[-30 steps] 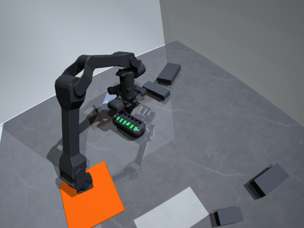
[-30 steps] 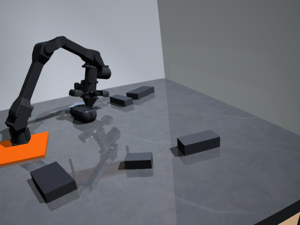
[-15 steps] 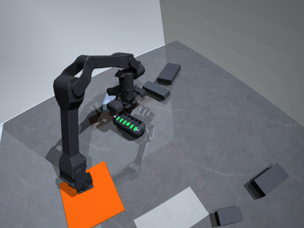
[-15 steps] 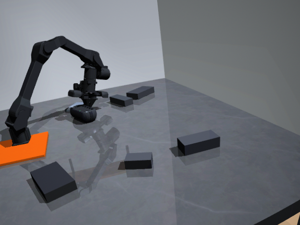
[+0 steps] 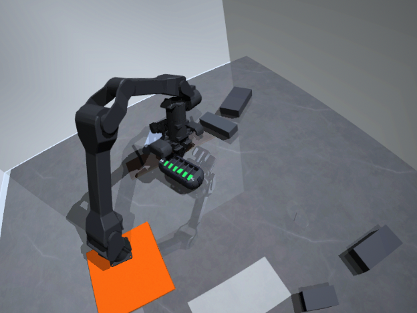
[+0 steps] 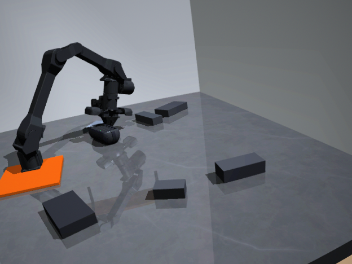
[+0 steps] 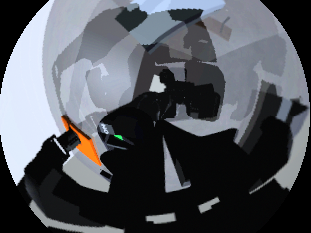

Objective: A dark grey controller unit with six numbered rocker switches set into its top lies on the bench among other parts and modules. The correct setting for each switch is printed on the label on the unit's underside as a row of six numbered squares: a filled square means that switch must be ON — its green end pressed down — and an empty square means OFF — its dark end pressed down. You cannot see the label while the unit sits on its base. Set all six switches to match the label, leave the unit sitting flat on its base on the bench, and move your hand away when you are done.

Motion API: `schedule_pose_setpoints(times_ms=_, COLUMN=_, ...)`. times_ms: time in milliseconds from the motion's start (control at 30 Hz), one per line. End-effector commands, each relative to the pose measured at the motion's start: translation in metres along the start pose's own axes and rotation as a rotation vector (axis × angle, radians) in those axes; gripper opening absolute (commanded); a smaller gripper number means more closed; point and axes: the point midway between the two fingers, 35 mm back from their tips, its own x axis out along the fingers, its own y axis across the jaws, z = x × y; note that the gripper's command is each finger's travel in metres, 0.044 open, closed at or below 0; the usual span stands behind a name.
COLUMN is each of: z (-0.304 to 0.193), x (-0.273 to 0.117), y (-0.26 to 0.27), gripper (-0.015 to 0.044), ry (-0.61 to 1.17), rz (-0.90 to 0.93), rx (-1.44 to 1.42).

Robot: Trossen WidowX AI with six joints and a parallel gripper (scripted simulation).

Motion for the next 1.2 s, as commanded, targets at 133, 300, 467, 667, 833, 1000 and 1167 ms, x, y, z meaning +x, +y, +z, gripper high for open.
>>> schedule_pose_setpoints(times_ms=133, z=0.000, x=0.001, y=0.004, gripper=0.0000, ry=-0.003, rz=0.002, rx=0.005)
schedule_pose_setpoints(times_ms=300, z=0.001, x=0.002, y=0.009, gripper=0.0000, ry=-0.003, rz=0.003, rx=0.005)
schedule_pose_setpoints(times_ms=467, z=0.001, x=0.004, y=0.015, gripper=0.0000, ry=-0.003, rz=0.003, rx=0.005)
schedule_pose_setpoints(times_ms=667, z=0.002, x=-0.004, y=0.010, gripper=0.0000, ry=-0.007, rz=-0.013, rx=0.000)
schedule_pose_setpoints(times_ms=833, z=0.001, x=-0.048, y=0.006, gripper=0.0000, ry=-0.004, rz=-0.001, rx=0.004)
schedule_pose_setpoints(times_ms=1000, z=0.000, x=-0.054, y=0.006, gripper=0.0000, ry=-0.003, rz=0.001, rx=0.005)
schedule_pose_setpoints(times_ms=1167, z=-0.009, x=-0.057, y=0.011, gripper=0.0000, ry=-0.016, rz=-0.034, rx=-0.004)
